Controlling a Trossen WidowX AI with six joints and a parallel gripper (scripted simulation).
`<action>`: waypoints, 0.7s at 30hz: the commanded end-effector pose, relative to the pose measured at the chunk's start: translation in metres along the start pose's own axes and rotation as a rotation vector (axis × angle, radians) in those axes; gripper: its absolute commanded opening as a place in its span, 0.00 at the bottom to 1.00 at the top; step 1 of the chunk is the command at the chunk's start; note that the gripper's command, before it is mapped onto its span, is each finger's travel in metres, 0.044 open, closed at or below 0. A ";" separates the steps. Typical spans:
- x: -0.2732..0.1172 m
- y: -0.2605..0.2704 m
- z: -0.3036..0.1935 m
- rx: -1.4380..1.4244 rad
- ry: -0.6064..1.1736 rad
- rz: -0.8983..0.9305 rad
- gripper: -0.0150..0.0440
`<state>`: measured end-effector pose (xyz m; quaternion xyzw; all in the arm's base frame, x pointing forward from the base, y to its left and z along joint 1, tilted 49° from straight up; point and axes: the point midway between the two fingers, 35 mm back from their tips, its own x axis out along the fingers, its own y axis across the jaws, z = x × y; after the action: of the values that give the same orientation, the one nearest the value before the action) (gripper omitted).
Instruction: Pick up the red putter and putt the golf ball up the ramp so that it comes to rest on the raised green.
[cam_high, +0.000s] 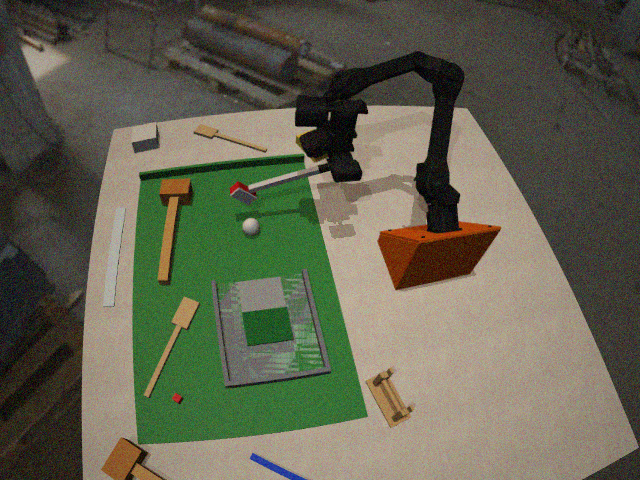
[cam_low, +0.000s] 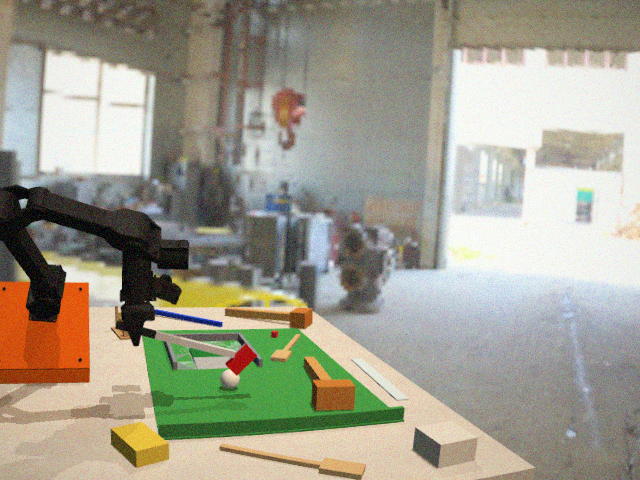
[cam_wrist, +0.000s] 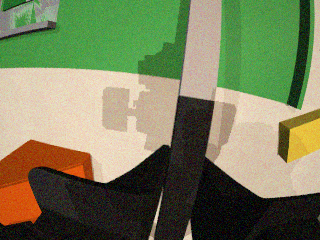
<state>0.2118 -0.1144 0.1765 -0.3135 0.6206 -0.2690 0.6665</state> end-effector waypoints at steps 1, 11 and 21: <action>0.015 0.000 0.000 0.002 -0.004 0.000 0.25; 0.027 -0.001 0.000 0.002 -0.005 -0.001 0.25; 0.043 -0.001 0.000 0.003 -0.005 -0.002 0.25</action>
<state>0.2139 -0.1436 0.1527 -0.3139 0.6193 -0.2717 0.6664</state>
